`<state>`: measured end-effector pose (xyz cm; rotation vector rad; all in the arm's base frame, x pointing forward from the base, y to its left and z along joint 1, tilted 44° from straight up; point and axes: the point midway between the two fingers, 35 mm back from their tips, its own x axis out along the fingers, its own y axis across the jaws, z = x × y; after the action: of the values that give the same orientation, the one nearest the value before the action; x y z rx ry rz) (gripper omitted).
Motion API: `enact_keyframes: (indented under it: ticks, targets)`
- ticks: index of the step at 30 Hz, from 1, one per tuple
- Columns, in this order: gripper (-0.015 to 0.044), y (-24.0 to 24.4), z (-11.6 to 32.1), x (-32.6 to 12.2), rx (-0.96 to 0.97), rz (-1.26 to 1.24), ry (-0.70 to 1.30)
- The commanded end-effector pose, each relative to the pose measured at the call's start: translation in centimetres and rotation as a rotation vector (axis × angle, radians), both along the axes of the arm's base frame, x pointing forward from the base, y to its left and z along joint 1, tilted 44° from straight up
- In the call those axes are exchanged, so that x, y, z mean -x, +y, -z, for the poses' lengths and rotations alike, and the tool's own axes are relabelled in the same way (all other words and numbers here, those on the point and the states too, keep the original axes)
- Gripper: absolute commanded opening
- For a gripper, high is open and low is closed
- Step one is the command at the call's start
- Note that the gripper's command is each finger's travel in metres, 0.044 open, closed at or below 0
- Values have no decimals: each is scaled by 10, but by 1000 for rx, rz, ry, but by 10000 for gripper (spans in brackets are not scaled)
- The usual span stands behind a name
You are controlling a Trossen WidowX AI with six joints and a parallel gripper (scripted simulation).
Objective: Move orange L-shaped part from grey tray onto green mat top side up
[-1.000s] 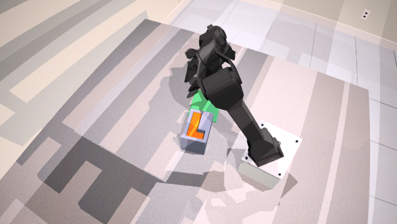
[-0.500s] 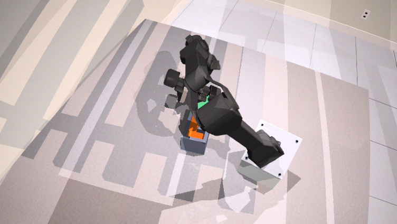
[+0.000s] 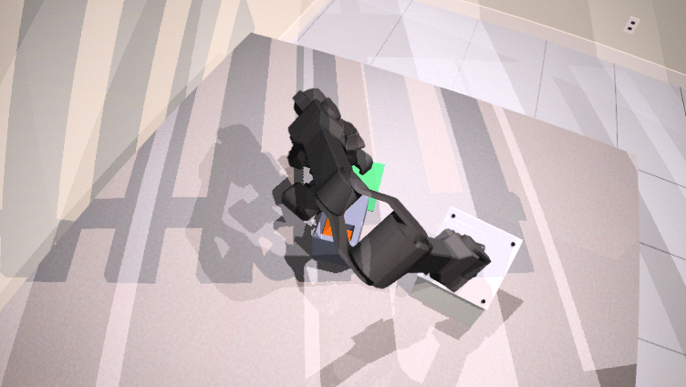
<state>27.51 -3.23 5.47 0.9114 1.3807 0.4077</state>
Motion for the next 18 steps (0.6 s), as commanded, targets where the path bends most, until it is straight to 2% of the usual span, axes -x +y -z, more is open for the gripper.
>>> enact_keyframes:
  ticks: [1, 13, 18]
  targets:
    - [180, 22, -5, 27, 143, -388, -264]
    - [180, 24, -3, 26, 143, -388, -264]
    - [180, 52, 28, 20, 146, -388, -264]
